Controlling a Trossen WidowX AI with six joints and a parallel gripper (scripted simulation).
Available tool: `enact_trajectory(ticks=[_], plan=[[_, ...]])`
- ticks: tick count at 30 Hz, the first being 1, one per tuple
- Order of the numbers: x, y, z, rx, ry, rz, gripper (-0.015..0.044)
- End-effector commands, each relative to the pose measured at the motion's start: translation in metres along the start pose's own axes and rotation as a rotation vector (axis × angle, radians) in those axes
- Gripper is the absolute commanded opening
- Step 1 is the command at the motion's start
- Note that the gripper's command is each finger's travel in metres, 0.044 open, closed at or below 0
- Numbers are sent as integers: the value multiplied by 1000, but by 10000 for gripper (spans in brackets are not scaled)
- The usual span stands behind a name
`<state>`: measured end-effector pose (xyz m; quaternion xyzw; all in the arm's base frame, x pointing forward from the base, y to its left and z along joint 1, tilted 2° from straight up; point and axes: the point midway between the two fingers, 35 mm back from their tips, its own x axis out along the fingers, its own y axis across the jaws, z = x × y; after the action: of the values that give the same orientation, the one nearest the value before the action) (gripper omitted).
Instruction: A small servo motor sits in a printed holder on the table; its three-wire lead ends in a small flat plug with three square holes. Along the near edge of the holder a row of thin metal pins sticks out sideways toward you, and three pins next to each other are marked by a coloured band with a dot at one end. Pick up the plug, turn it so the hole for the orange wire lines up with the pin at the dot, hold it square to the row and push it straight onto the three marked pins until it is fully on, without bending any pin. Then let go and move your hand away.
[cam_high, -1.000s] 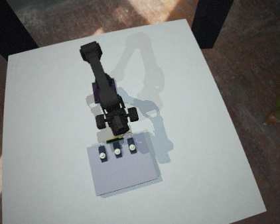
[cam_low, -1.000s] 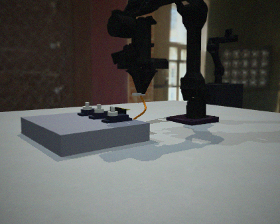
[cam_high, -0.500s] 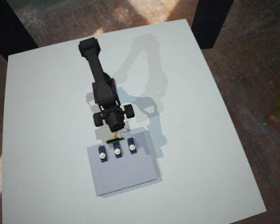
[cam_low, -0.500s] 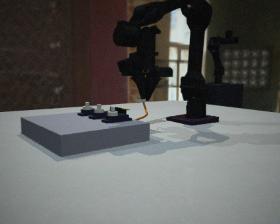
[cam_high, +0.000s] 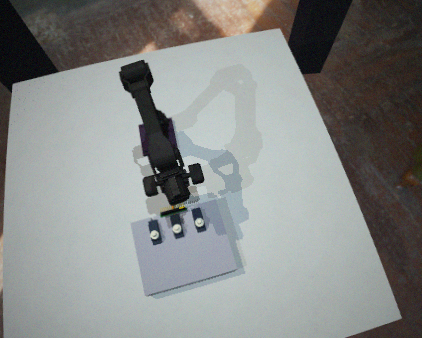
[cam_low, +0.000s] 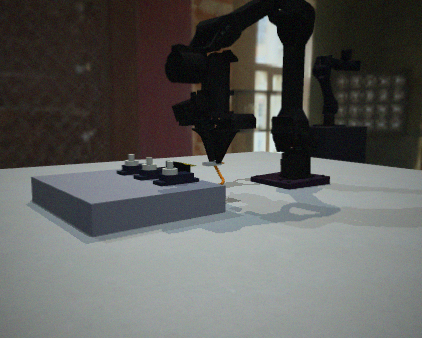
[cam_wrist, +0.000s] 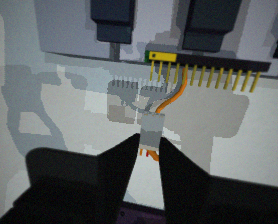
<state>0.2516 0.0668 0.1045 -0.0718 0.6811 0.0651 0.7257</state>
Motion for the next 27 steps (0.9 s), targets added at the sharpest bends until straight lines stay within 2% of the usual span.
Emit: enact_trajectory(ticks=[1, 27], plan=[[0, 2, 15, -3, -2, 4, 0], [-1, 1, 34, -3, -3, 4, 0]])
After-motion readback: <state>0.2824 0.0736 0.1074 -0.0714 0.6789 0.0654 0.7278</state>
